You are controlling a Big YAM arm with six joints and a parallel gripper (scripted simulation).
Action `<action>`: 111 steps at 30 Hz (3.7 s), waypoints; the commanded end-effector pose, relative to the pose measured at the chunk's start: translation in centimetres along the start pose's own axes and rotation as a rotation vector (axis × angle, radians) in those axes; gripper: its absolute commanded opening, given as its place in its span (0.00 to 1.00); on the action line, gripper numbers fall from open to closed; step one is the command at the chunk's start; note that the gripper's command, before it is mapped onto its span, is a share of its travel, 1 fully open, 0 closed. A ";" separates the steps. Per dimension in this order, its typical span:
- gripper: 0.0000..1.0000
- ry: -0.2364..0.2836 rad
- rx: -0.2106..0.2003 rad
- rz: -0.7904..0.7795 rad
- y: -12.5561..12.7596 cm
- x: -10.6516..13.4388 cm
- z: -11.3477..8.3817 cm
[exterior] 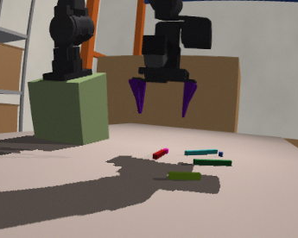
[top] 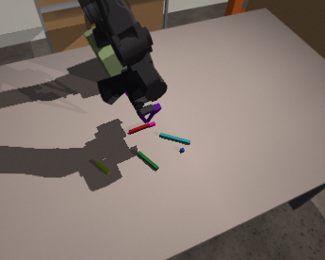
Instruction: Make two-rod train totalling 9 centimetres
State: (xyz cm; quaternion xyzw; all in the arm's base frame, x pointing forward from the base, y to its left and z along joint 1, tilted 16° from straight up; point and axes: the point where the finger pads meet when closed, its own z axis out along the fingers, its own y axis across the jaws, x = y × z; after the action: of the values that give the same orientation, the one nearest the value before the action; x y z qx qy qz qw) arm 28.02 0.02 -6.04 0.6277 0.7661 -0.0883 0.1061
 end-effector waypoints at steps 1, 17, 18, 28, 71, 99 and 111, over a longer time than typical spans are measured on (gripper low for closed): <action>1.00 -0.005 -0.056 0.010 2.8 0.1 -1.5; 1.00 -0.005 -0.056 0.010 2.8 0.1 -1.5; 1.00 -0.005 -0.056 0.010 2.8 0.1 -1.5; 1.00 -0.005 -0.056 0.010 2.8 0.1 -1.5; 1.00 -0.005 -0.056 0.010 2.8 0.1 -1.5; 1.00 -0.019 -0.068 -0.450 3.3 0.4 -1.1; 1.00 -0.024 -0.062 -0.650 3.3 0.6 -0.8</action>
State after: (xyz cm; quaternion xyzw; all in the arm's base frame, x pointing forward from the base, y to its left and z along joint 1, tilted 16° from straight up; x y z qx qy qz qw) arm 28.10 0.29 -6.50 0.3841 0.9128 -0.1166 0.0755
